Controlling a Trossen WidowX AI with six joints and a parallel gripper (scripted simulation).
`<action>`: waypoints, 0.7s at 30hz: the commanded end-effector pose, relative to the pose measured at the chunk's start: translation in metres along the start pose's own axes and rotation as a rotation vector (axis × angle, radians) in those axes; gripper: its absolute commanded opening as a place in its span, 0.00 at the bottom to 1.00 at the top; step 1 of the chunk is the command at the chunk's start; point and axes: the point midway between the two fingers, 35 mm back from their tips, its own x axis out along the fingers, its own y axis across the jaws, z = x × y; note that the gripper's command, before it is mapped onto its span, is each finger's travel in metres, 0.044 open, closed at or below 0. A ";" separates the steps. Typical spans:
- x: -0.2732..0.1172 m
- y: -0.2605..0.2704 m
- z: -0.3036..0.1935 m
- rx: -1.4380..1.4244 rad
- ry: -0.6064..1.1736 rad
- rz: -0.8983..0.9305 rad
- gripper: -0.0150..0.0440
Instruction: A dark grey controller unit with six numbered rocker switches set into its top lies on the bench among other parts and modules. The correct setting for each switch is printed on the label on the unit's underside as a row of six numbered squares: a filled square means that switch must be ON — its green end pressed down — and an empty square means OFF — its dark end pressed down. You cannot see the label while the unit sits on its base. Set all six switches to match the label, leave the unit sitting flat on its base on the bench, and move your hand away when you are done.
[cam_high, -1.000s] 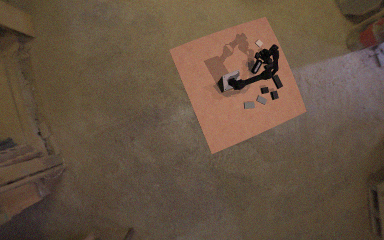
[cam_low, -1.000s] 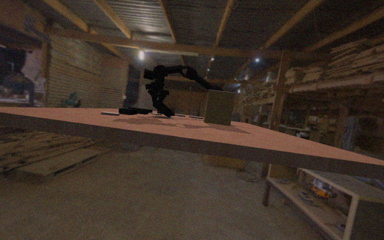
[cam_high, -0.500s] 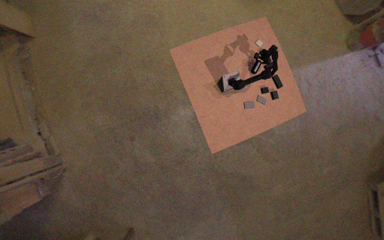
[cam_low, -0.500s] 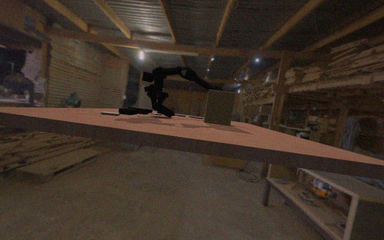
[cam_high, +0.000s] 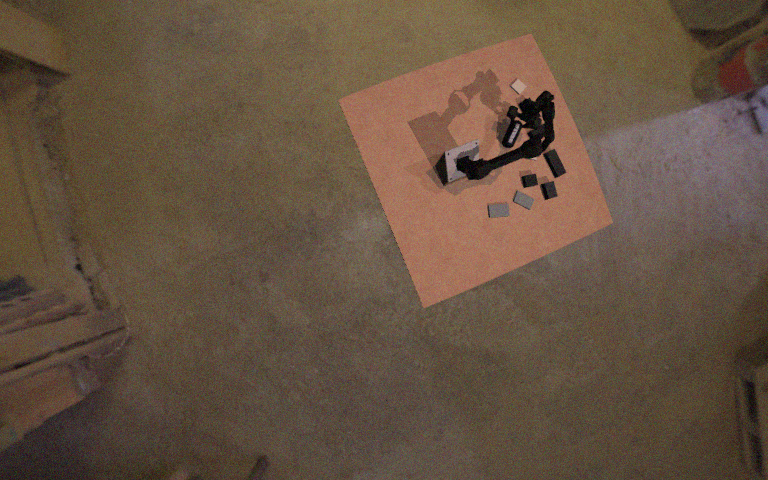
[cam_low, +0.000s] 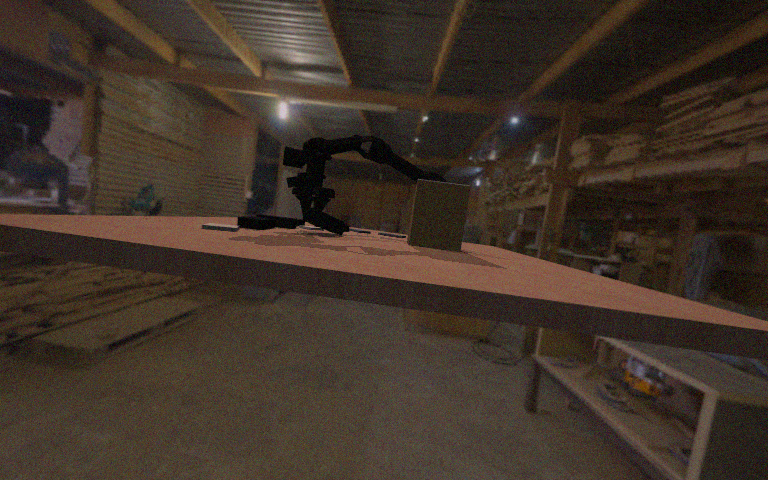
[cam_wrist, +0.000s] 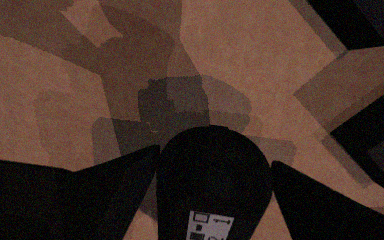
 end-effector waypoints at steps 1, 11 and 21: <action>0.007 -0.001 0.000 -0.003 0.010 -0.001 0.83; 0.015 -0.001 0.002 -0.003 0.010 -0.001 0.83; 0.022 -0.001 0.004 -0.003 0.010 -0.002 0.83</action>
